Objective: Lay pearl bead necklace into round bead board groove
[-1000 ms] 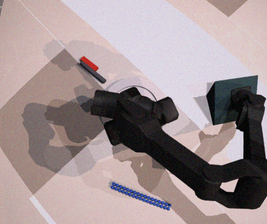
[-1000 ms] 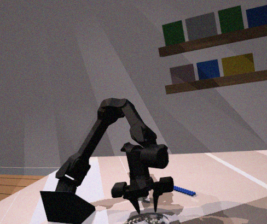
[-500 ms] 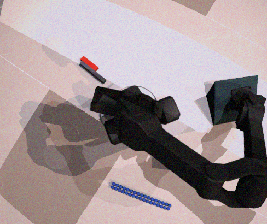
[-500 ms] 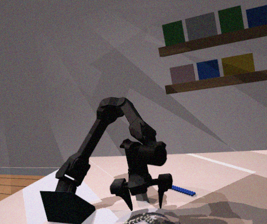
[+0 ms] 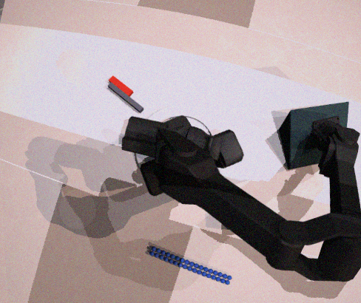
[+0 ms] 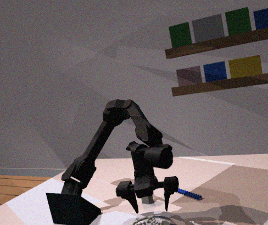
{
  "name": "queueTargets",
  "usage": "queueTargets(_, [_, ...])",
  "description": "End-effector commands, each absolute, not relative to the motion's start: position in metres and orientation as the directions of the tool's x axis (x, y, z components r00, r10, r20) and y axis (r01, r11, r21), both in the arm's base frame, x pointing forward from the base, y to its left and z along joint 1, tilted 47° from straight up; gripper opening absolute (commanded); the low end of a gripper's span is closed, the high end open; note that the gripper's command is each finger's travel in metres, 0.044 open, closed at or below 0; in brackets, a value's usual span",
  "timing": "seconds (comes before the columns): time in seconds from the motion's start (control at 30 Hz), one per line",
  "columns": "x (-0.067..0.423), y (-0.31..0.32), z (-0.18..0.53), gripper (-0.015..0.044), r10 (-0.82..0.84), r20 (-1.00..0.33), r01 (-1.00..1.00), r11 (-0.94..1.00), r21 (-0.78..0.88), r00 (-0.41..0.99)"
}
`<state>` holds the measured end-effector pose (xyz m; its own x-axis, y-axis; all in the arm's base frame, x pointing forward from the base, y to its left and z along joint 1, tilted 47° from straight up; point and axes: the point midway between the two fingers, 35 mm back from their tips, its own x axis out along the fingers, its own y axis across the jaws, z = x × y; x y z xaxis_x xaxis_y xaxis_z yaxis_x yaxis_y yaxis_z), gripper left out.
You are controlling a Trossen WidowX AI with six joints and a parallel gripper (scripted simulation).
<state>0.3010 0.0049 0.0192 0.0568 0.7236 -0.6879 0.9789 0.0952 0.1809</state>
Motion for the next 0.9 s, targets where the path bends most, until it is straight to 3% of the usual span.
queueTargets(0.0, [0.301,0.004,0.019,0.044,0.72,-0.692,0.978,0.102,0.183,0.055])
queueTargets(0.03, [0.301,0.004,0.019,0.044,0.72,-0.692,0.978,0.102,0.183,0.055])
queueTargets(0.2, [0.295,-0.009,0.012,0.0309,0.716,-0.696,0.888,0.284,0.363,0.055])
queueTargets(0.43, [0.28,-0.035,-0.001,0.0125,0.713,-0.699,0.513,0.581,0.632,0.055])
queueTargets(0.67, [0.263,-0.057,-0.013,0.012,0.716,-0.696,-0.002,0.697,0.717,0.054])
queueTargets(0.87, [0.261,-0.059,-0.014,0.012,0.716,-0.696,-0.053,0.698,0.714,0.054])
